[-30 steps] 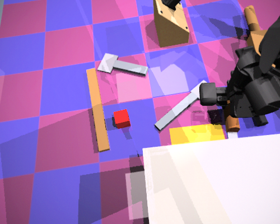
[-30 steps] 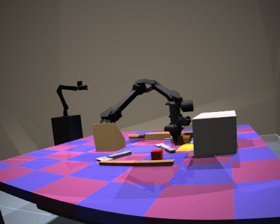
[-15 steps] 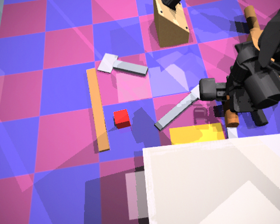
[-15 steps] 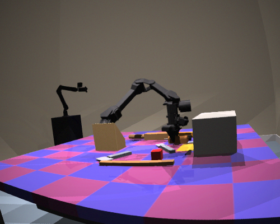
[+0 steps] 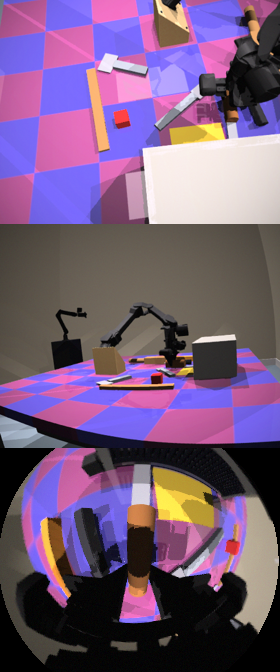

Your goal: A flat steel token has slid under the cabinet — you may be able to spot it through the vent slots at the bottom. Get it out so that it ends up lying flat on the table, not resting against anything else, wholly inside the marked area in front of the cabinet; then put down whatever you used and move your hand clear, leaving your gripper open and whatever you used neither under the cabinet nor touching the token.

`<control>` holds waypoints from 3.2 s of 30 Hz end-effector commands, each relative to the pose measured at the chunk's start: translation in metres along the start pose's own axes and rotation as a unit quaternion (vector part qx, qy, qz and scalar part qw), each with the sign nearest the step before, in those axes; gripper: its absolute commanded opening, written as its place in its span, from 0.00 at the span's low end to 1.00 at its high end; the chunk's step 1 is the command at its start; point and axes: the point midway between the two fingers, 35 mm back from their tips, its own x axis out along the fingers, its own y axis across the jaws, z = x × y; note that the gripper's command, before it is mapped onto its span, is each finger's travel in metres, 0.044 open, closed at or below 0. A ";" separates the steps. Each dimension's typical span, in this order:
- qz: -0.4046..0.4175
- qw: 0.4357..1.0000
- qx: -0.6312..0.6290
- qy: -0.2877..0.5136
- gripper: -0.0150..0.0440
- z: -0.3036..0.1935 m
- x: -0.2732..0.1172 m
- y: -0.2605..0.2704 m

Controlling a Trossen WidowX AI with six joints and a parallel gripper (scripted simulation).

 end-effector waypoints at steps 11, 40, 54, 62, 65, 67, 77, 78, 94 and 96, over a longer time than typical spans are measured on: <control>-0.001 1.000 0.002 0.001 0.25 -0.017 0.001 0.000; -0.001 1.000 0.003 0.002 0.25 -0.050 0.001 0.002; -0.001 1.000 0.003 0.002 0.25 -0.067 0.001 0.003; -0.001 1.000 0.004 0.003 0.25 -0.077 0.001 0.003; -0.001 1.000 0.004 0.003 0.25 -0.080 0.001 0.004; -0.001 1.000 0.004 0.003 0.25 -0.083 0.001 0.004; -0.001 1.000 0.004 0.003 0.25 -0.095 0.001 0.005; -0.001 1.000 0.004 0.003 0.25 -0.096 0.001 0.005; -0.001 1.000 0.004 0.003 0.25 -0.115 0.001 0.006; -0.001 1.000 0.004 0.003 0.25 -0.117 0.001 0.006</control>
